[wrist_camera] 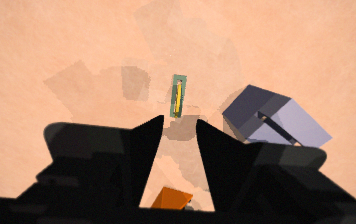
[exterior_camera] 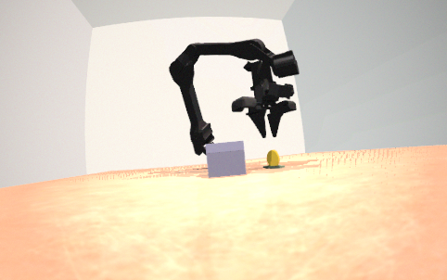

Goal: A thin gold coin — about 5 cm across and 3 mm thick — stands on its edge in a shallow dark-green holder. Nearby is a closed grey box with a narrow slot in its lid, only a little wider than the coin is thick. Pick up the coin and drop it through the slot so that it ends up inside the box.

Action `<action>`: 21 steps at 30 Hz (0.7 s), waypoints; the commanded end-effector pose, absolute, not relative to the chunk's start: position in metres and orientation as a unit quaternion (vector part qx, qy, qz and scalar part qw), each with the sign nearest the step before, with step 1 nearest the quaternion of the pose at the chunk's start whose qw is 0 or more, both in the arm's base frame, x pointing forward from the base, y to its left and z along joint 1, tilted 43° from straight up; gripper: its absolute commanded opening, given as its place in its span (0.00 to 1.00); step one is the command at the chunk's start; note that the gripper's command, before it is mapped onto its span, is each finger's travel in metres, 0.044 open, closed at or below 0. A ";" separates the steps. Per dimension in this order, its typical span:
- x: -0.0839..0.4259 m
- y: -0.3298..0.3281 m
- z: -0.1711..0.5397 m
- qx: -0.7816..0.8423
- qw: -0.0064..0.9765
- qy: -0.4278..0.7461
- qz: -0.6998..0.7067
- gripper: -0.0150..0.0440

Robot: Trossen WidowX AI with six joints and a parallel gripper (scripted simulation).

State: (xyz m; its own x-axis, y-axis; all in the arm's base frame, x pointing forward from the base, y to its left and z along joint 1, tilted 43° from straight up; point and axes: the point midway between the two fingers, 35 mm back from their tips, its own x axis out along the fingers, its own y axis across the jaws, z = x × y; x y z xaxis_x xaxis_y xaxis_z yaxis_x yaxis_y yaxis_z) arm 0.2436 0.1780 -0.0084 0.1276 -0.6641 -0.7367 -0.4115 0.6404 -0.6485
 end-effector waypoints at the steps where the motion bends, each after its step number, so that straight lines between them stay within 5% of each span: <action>1: 0.245 0.174 -0.015 -0.416 0.630 0.649 -0.097 0.53; 21: 0.250 0.153 -0.041 -0.416 0.630 0.648 -0.097 0.53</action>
